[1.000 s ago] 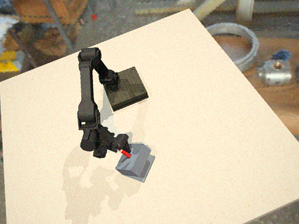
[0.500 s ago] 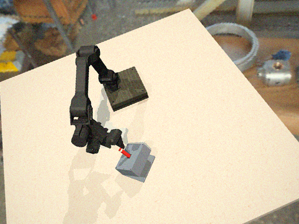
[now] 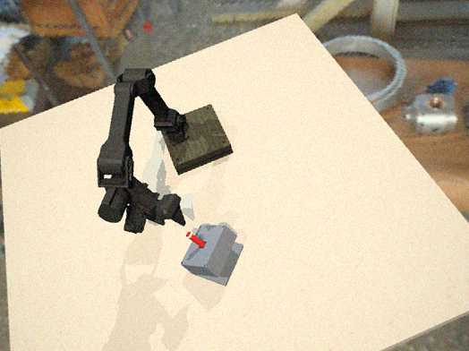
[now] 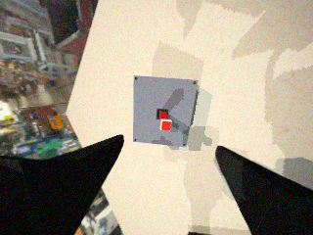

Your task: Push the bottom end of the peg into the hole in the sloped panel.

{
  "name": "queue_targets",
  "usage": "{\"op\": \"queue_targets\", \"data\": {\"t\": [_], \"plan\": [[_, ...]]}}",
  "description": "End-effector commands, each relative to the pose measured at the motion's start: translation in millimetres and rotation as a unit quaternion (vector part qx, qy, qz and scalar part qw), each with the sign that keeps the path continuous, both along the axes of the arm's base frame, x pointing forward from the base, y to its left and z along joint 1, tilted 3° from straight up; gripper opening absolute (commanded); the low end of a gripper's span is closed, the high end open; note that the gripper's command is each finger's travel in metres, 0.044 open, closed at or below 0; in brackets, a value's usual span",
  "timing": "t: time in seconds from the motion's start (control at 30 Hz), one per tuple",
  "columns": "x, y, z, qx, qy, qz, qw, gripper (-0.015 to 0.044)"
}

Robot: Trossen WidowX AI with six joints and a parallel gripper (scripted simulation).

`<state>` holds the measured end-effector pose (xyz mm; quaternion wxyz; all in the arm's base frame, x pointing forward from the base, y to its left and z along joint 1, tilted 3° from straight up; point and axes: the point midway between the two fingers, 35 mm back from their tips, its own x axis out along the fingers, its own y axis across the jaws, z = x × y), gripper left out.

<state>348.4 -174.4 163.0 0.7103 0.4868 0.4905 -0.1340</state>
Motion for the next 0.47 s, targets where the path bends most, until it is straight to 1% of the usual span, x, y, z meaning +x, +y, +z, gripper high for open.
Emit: {"op": "queue_targets", "data": {"t": [0.0,0.43], "plan": [[-2.6,-1.9,7.9,-0.002,-0.006,0.002,1.0,0.044],[-6.4,-3.9,13.0,-0.002,-0.005,0.002,1.0,0.044]]}}
